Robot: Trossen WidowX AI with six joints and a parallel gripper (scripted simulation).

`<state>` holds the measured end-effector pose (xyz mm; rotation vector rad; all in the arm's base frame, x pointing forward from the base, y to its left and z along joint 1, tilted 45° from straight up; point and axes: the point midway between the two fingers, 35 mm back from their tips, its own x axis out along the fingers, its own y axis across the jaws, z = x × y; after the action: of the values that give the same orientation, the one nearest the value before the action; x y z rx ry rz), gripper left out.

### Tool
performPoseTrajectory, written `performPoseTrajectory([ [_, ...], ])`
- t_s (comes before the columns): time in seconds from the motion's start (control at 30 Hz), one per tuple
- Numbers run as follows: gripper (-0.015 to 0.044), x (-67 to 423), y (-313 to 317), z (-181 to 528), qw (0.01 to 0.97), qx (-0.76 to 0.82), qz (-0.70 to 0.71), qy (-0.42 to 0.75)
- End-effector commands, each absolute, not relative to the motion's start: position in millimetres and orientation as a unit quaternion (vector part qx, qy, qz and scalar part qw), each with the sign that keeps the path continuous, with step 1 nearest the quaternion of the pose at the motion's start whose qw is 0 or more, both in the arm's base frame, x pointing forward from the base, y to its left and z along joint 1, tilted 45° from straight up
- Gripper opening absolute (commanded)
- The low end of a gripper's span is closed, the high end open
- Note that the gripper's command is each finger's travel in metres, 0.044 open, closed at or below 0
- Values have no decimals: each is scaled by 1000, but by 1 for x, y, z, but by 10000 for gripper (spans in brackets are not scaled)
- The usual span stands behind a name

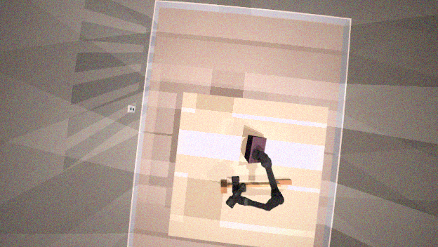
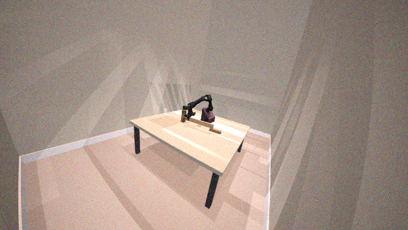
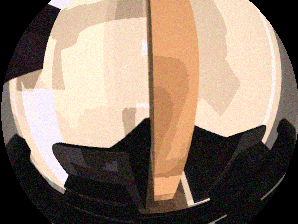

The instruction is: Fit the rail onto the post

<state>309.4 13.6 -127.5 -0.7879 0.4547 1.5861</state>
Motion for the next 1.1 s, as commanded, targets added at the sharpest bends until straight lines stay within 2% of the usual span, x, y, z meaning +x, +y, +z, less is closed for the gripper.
performPoseTrajectory([
  [0.0,0,314,8,-127,614,-346,682,197],
  [0.87,0,315,5,-130,614,-346,682,197],
  [1.07,157,310,11,-130,610,-340,688,197],
])
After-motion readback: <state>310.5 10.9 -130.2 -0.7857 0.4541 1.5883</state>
